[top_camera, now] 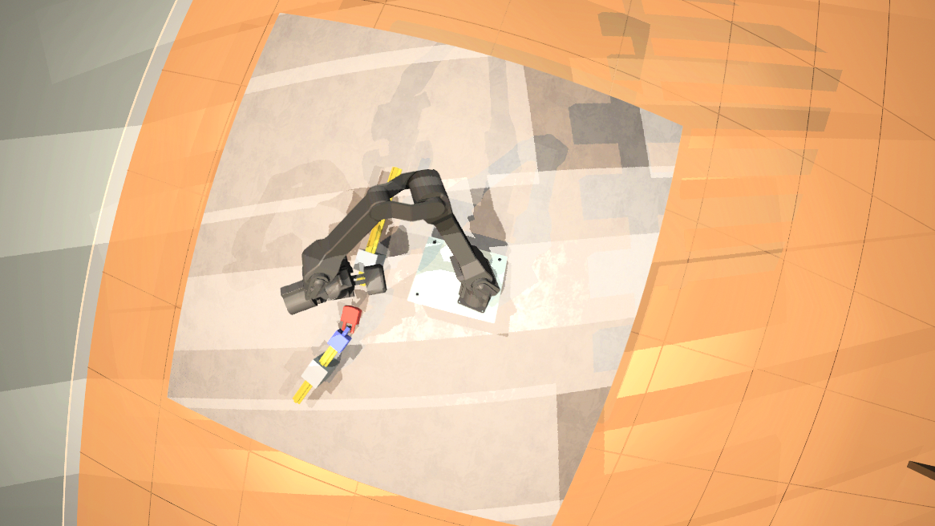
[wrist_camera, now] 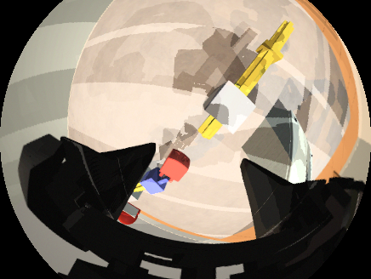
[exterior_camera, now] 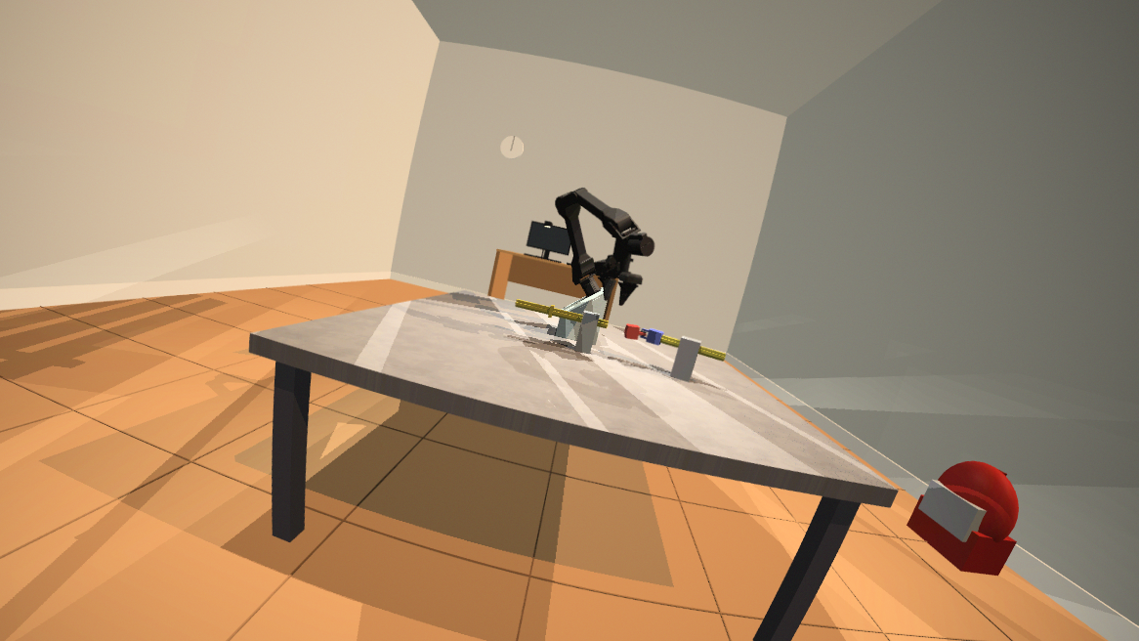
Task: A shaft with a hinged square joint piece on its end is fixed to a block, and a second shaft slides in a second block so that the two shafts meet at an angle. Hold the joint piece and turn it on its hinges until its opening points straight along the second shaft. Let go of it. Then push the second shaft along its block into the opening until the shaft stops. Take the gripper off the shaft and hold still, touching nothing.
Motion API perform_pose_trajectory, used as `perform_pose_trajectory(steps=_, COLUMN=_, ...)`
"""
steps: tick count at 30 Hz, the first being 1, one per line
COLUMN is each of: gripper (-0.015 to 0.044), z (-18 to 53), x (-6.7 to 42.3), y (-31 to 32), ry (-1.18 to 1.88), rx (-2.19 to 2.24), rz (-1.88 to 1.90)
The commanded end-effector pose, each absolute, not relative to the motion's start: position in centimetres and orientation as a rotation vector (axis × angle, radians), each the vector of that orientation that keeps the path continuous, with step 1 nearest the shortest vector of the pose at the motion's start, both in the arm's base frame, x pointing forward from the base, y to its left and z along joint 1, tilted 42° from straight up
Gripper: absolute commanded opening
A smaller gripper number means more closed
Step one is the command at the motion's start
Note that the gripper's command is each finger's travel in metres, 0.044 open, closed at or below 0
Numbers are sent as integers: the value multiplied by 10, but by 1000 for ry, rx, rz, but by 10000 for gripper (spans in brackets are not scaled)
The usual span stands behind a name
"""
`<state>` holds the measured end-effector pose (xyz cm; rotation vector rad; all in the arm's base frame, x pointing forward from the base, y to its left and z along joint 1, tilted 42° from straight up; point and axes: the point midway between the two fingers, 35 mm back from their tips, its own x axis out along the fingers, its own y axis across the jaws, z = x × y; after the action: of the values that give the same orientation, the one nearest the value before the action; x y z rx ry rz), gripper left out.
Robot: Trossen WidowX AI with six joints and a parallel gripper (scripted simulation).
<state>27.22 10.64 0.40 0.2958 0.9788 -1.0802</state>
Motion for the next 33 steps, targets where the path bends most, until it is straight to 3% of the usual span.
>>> perform_pose_trajectory(steps=1, gripper=440, z=2, x=271, y=104, ry=907, rx=431, rz=-1158)
perform_pose_trajectory(steps=18, gripper=440, z=-1, x=272, y=101, ry=761, rx=664, rz=-1284)
perform_pose_trajectory(steps=33, gripper=440, z=-61, x=283, y=50, ry=758, rx=663, rz=-1283)
